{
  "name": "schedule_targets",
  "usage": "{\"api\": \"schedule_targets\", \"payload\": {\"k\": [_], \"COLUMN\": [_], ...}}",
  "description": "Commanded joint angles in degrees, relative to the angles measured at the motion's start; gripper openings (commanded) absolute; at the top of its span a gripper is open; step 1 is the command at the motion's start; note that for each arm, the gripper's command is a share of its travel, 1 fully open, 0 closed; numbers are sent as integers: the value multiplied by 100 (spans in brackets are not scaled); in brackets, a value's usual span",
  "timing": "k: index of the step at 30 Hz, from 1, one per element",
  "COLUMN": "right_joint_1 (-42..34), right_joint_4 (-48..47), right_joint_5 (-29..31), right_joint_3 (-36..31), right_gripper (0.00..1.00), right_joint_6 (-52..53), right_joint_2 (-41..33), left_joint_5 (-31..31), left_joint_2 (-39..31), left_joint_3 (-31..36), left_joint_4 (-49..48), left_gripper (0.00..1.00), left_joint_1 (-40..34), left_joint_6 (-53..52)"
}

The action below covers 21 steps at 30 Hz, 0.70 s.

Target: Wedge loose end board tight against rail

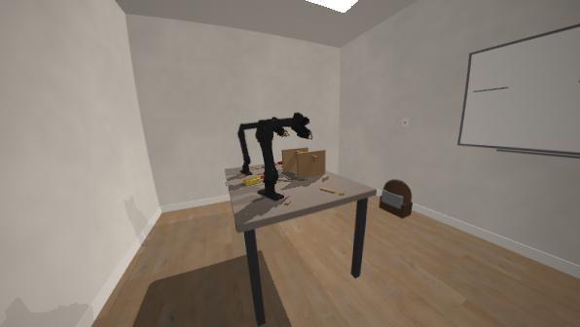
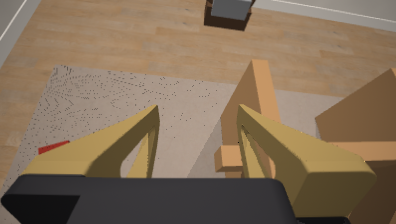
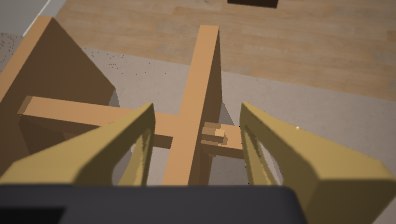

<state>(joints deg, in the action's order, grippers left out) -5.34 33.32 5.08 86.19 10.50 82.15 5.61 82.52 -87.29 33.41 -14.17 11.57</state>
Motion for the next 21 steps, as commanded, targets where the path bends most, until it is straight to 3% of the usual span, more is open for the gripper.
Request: {"api": "schedule_targets", "payload": {"k": [1, 4, 5, 10, 13, 21], "right_joint_1": [-129, -159, -176, -349, -444, -529], "right_joint_4": [1003, 1215, 1529, 2594, 3108, 3622], "right_joint_5": [185, 213, 234, 410, 488, 520], "right_joint_3": [761, 936, 1219, 1752, 2479, 3109], "right_gripper": [52, 52, 52, 52, 52, 52], "right_joint_6": [365, 431, 516, 819, 1017, 1149], "right_joint_2": [369, 507, 709, 1378, 1729, 2229], "left_joint_5": [217, 259, 232, 425, 506, 538], "left_joint_2": [394, 533, 727, 1428, 1761, 2291], "left_joint_3": [-498, -531, -1039, -1549, -2378, -3077], "left_joint_4": [1156, 1399, 1610, 2736, 3205, 3760], "left_gripper": [53, 53, 53, 53, 53, 53], "left_joint_1": [-278, -361, -407, -845, -1109, -1347], "left_joint_6": [380, 443, 554, 873, 1105, 1260]}}
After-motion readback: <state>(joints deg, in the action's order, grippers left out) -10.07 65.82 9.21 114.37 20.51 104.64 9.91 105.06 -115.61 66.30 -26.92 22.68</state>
